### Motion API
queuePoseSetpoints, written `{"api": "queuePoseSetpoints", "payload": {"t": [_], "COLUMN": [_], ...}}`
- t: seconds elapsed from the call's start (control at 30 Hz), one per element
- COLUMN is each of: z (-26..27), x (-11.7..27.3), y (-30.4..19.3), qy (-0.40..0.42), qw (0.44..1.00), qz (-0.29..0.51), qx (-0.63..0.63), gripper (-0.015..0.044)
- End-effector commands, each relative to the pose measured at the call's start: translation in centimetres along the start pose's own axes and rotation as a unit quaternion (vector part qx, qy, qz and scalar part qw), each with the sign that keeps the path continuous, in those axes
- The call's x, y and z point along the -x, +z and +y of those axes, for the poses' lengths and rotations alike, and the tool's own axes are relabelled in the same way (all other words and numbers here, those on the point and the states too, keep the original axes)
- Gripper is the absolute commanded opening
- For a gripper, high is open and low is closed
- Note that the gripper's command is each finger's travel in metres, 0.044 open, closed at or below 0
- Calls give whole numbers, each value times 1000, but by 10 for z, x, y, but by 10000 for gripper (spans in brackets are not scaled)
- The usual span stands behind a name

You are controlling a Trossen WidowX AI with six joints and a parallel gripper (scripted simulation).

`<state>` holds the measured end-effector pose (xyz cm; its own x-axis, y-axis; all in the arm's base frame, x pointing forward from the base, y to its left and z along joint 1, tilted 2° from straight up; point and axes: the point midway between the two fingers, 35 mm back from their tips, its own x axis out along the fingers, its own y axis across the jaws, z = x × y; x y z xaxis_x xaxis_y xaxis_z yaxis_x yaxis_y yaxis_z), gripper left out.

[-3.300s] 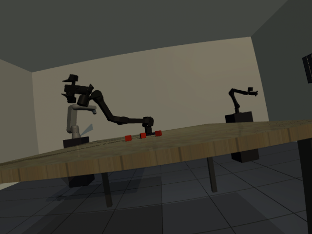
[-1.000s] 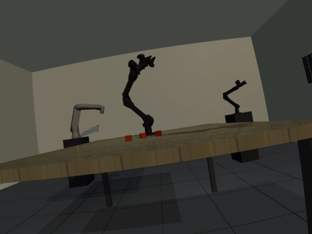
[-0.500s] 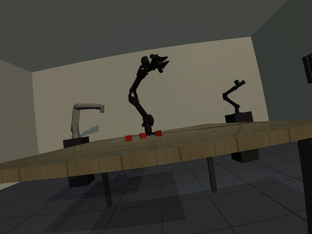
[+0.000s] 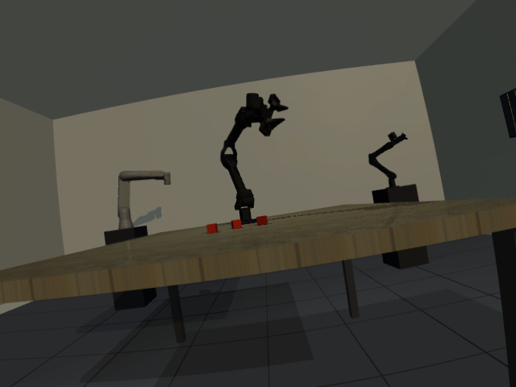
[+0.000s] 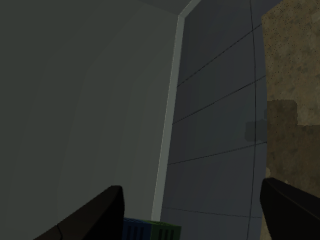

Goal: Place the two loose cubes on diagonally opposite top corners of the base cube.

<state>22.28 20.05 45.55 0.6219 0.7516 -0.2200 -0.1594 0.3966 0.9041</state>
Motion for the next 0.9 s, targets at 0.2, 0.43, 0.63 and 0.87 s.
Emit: {"api": "queuePoseSetpoints", "payload": {"t": [0.2,0.43,0.63,0.87], "z": [-106,-178,-237,-298], "x": [-26,-21,-5,24], "y": [38,57,67,69], "qy": [-184,-300,-391,-486], "qw": [979,942,896,829], "qz": [-43,-65,-78,-85], "qx": [-78,-138,-194,-263], "gripper": [265,265,265,265]}}
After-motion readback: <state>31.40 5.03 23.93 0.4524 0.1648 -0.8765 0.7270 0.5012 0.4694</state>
